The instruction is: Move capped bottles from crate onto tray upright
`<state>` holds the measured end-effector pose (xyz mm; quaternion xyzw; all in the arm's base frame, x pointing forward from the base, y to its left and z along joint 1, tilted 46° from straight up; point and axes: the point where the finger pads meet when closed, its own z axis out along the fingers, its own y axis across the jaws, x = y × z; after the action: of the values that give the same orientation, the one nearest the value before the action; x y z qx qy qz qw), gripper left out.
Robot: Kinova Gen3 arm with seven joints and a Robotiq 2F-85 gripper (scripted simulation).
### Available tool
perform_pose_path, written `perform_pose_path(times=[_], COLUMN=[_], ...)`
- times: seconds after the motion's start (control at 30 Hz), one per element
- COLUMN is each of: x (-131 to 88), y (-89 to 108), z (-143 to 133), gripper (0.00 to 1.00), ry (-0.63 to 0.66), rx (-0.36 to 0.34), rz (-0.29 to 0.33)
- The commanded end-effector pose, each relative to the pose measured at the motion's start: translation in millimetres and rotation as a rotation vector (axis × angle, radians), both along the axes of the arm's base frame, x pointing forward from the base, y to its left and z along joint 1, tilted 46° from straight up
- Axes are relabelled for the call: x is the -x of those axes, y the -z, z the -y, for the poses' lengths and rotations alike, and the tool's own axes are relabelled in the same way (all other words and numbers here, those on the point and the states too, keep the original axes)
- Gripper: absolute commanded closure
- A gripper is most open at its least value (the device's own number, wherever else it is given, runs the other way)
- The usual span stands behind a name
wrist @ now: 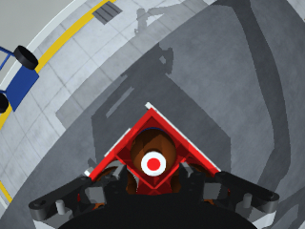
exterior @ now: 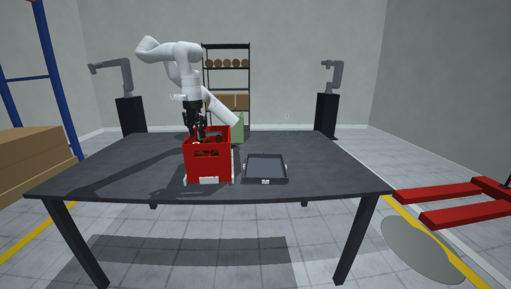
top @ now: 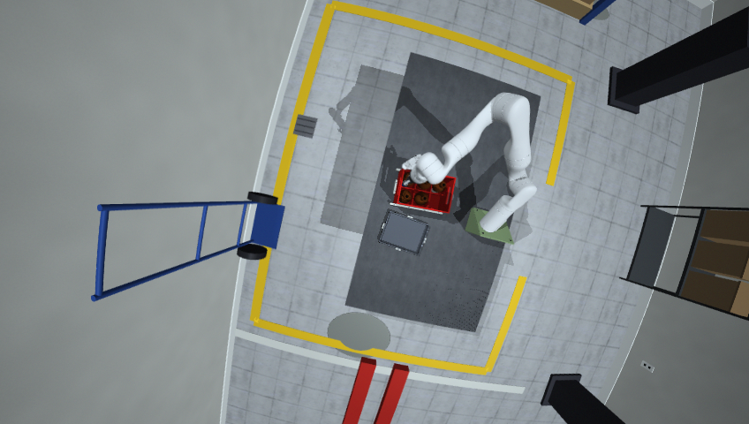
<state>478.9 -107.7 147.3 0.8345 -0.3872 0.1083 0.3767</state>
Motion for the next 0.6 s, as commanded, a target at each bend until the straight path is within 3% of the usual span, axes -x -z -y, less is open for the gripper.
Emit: perform_pose_path(times=[0.0, 0.57], x=[0.3, 0.9], y=[0.2, 4.3], z=[0.4, 4.7], gripper=[0.40, 0.40], ry=[0.000, 0.000], rx=[0.000, 0.000], rz=[0.000, -0.001])
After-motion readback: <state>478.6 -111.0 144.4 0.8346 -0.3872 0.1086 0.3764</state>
